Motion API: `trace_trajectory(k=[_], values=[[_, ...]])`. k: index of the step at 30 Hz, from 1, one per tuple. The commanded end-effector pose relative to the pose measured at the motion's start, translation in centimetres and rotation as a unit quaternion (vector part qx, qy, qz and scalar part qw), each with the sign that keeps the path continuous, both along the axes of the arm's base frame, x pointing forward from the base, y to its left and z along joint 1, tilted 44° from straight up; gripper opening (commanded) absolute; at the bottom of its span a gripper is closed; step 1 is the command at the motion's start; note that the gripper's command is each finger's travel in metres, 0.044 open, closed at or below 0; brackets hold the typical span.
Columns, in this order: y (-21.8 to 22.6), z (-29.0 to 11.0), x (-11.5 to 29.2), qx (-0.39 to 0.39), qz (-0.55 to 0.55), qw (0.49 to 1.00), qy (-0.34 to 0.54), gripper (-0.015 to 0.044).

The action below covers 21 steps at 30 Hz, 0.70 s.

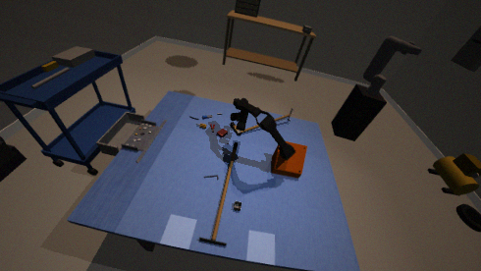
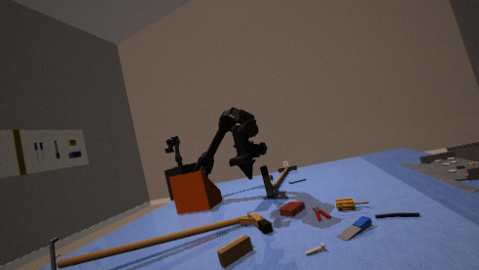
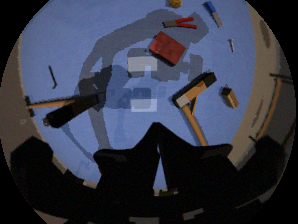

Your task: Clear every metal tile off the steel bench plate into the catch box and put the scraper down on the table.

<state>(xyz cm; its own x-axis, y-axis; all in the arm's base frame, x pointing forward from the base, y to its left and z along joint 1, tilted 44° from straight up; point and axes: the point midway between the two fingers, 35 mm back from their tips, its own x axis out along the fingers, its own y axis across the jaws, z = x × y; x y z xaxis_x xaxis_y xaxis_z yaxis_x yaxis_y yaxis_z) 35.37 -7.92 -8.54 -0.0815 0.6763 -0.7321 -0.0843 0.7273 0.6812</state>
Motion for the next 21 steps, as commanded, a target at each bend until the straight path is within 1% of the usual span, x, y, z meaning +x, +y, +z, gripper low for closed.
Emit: trace_trajectory(k=[1,16,21], values=[[0.9,-0.8,-0.1,0.002,-0.001,1.000,0.001,0.0000],[3.6,-3.3,-0.8,0.004,-0.001,1.000,0.001,0.0000],[3.5,-3.6,-0.8,0.004,-0.001,1.000,0.001,0.0000]])
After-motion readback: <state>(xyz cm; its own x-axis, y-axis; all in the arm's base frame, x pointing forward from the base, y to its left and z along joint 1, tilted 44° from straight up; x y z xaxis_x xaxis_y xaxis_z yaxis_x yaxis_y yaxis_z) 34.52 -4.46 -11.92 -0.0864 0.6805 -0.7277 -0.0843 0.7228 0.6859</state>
